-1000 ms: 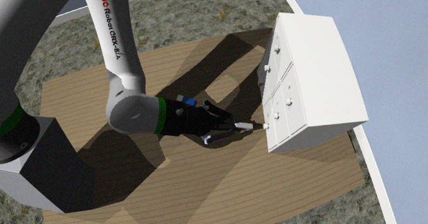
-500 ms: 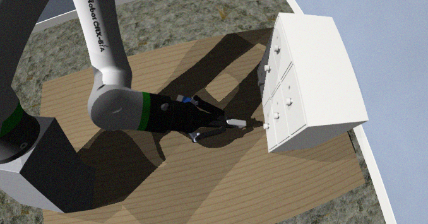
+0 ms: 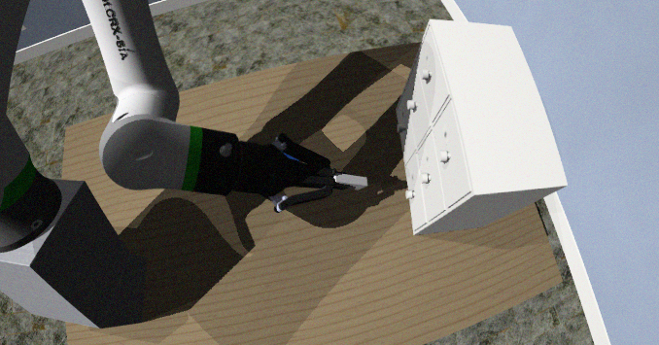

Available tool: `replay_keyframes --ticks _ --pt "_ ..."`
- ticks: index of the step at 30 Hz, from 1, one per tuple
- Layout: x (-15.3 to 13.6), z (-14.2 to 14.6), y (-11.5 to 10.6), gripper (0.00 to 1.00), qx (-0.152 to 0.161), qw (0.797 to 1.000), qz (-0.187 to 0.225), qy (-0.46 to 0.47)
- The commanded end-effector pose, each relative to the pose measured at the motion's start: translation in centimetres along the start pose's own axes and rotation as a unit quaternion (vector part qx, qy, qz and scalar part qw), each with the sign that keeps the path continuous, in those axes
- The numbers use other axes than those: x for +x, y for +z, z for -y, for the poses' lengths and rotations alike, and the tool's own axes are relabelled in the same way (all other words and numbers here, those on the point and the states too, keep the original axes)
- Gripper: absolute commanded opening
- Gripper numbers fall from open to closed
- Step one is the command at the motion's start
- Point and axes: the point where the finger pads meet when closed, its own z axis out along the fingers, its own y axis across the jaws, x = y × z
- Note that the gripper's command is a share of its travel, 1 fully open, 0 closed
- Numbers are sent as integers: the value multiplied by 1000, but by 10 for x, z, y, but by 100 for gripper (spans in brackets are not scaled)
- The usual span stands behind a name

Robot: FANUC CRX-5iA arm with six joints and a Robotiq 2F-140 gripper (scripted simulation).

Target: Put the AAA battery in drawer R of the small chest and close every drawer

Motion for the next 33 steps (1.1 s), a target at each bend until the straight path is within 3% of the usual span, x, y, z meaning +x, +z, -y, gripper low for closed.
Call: replay_keyframes --ticks 1,7,33 --pt "-1 0 -2 0 0 1000 -7 0" --pt "-2 0 -7 0 0 1000 -26 0" --pt "-15 0 -58 0 0 976 -217 0"
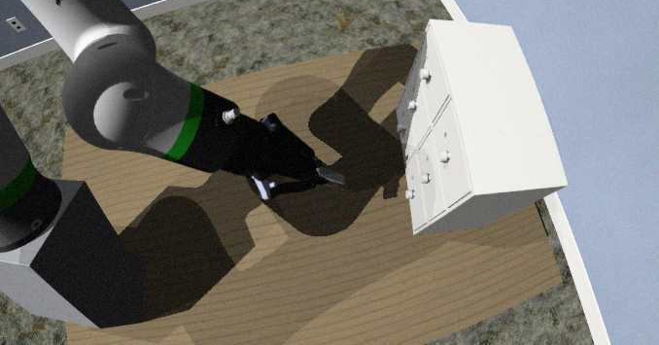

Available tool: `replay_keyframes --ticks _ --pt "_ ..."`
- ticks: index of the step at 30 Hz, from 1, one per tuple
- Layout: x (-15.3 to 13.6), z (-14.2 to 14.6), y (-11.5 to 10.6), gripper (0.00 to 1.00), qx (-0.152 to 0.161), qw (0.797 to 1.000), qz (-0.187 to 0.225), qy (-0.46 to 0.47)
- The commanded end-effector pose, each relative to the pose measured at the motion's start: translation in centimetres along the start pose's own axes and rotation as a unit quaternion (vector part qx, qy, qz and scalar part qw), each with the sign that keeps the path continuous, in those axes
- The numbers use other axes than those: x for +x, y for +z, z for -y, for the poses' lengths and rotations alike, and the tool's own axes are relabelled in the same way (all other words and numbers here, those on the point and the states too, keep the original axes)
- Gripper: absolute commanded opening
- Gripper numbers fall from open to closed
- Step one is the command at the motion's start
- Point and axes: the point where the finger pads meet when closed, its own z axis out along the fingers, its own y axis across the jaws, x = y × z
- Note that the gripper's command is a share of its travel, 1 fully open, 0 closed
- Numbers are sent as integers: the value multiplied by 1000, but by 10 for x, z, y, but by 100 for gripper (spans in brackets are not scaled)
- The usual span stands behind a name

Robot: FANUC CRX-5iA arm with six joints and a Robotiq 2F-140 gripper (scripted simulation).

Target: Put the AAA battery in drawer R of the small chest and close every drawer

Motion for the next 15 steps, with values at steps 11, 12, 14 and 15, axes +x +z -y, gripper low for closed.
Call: replay_keyframes --ticks 11,12,14,15 --pt "4 -1 -48 0 -7 981 -192 2" --pt "5 -1 -53 0 -4 980 -197 1" --pt "6 -1 -63 0 4 979 -206 -1" --pt "6 -1 -67 0 9 978 -208 -2"
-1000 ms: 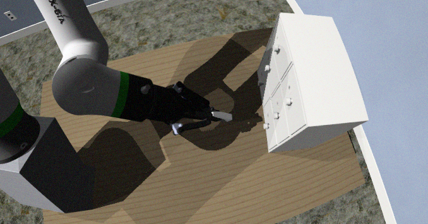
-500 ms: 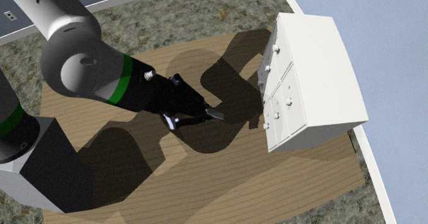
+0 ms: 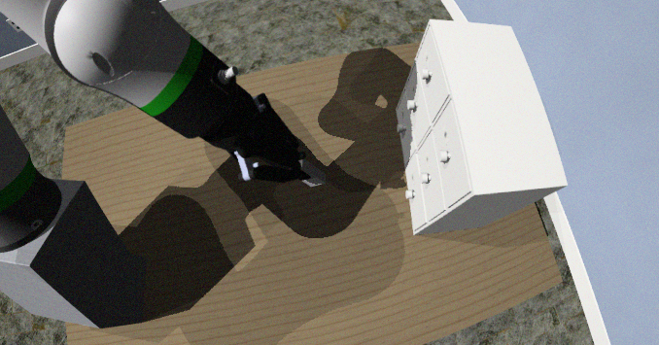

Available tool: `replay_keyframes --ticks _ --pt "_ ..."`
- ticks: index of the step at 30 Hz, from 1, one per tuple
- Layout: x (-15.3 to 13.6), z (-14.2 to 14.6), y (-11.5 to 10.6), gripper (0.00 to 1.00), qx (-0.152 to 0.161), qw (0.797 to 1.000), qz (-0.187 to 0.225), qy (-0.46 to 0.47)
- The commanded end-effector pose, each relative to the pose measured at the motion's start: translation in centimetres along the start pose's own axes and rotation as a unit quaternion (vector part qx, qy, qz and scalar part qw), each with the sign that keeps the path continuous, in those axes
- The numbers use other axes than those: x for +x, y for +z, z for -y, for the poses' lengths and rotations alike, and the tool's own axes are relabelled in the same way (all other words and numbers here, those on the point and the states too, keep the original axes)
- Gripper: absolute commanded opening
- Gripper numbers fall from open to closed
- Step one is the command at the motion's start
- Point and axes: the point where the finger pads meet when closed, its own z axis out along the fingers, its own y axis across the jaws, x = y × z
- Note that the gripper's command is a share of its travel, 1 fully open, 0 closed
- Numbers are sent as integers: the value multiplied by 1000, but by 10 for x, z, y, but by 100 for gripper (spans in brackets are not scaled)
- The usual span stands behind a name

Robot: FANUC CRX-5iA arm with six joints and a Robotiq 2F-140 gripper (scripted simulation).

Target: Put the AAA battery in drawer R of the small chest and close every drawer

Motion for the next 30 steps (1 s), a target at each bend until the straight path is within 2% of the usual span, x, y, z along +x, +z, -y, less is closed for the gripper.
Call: replay_keyframes --ticks 1,4,15,23,30 --pt "9 -2 -25 0 -40 990 -133 -3" --pt "12 -1 -34 0 -30 990 -139 -5" --pt "14 0 -44 0 -12 987 -160 -9" --pt "14 0 -44 0 -16 983 -185 -9" --pt "14 0 -44 0 -37 972 -234 -8"
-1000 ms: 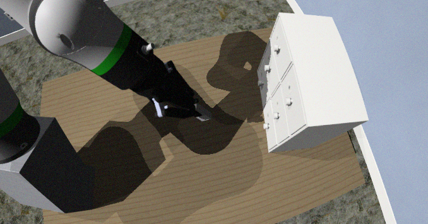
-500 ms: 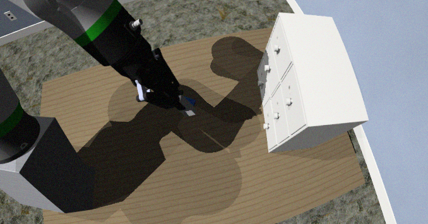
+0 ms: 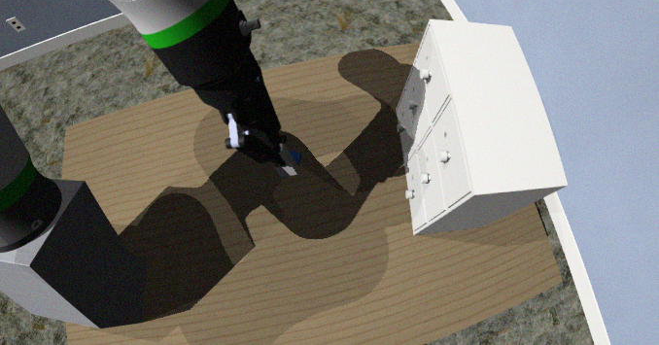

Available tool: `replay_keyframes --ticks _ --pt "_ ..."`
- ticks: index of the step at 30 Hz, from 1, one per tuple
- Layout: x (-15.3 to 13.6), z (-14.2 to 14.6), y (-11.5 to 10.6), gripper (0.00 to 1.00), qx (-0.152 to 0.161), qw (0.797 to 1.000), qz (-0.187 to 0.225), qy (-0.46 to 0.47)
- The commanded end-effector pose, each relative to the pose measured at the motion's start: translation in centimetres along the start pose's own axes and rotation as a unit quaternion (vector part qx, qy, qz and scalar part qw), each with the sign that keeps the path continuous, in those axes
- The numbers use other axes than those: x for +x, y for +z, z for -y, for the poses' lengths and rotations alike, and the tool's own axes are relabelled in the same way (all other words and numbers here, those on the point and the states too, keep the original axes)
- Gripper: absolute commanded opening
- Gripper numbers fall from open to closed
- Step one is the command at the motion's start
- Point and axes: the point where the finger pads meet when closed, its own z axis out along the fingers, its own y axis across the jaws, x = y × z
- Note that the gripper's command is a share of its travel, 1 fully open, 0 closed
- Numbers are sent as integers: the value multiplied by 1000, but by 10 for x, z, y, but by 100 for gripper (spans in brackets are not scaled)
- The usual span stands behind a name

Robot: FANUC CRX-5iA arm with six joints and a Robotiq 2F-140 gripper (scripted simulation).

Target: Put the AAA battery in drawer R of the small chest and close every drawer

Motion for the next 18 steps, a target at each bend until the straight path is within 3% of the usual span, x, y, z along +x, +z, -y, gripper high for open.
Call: replay_keyframes --ticks 1,5,18 --pt "-2 7 0 0 -82 990 -111 -15" --pt "-2 7 0 0 -100 985 -136 -19" --pt "-2 7 0 0 -100 985 -136 -19"
